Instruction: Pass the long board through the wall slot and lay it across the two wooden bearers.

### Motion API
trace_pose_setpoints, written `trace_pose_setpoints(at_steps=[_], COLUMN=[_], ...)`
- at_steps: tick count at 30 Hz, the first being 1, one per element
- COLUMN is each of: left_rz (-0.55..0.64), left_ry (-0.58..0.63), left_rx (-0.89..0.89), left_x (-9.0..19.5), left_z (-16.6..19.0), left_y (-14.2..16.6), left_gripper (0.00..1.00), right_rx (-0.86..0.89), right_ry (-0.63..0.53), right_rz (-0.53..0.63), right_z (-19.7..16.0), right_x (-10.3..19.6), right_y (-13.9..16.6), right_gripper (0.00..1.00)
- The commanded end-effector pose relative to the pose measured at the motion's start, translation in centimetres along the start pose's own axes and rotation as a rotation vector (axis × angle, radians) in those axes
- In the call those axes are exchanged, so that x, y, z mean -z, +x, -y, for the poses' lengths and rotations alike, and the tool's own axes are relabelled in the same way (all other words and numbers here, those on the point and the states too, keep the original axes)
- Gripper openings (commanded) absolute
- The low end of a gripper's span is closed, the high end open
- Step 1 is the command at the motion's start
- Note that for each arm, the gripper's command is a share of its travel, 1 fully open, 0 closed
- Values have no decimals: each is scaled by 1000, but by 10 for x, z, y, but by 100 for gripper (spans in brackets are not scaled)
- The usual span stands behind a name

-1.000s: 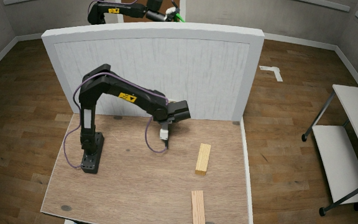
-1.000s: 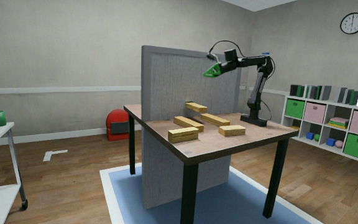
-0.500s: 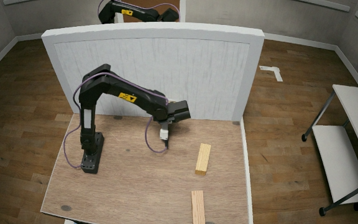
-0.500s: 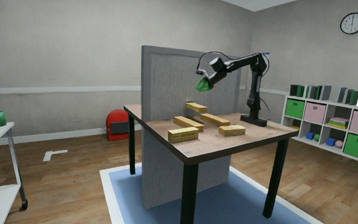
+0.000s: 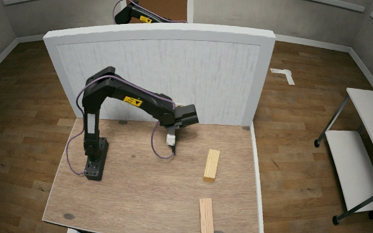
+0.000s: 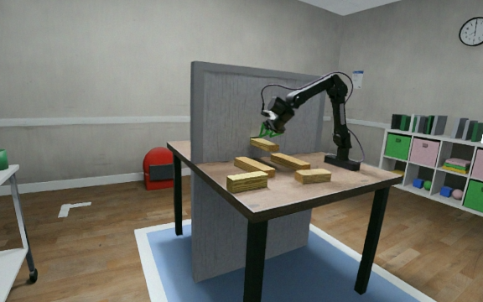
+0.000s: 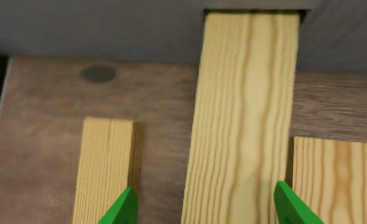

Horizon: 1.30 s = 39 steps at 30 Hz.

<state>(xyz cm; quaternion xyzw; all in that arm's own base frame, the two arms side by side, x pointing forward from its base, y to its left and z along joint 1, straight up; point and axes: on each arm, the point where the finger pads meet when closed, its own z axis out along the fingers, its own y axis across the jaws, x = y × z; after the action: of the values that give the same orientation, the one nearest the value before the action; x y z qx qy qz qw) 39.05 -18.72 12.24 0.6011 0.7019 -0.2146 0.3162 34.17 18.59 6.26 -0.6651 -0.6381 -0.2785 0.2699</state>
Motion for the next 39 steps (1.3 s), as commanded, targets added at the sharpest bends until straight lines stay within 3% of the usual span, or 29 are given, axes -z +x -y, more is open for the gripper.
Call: trace_pose_setpoints(at_steps=[1,9,14,15,30,33,39], left_rz=[62,58,70,69,86,78,74], left_ry=[116,168,156,196,175,197,205], left_rx=[-92,-76,-80,-80,-100,-72,-67], left_x=[-3,-18,-11,-24,-14,-35,-42], left_z=[12,17,13,21,16,22,28], left_y=[-21,-13,-14,-13,-21,-8,-6], left_gripper=[78,78,78,78,78,78,78], right_rx=[74,74,74,74,74,74,74], right_ry=[-42,-42,-42,-42,-42,-42,-42], right_rz=[-141,-141,-141,-141,-141,-141,-141], right_z=[-12,-12,-12,-12,-12,-12,-12], right_x=[11,11,11,11,11,11,11], right_y=[40,40,40,40,40,40,40], right_gripper=[0,0,0,0,0,0,0])
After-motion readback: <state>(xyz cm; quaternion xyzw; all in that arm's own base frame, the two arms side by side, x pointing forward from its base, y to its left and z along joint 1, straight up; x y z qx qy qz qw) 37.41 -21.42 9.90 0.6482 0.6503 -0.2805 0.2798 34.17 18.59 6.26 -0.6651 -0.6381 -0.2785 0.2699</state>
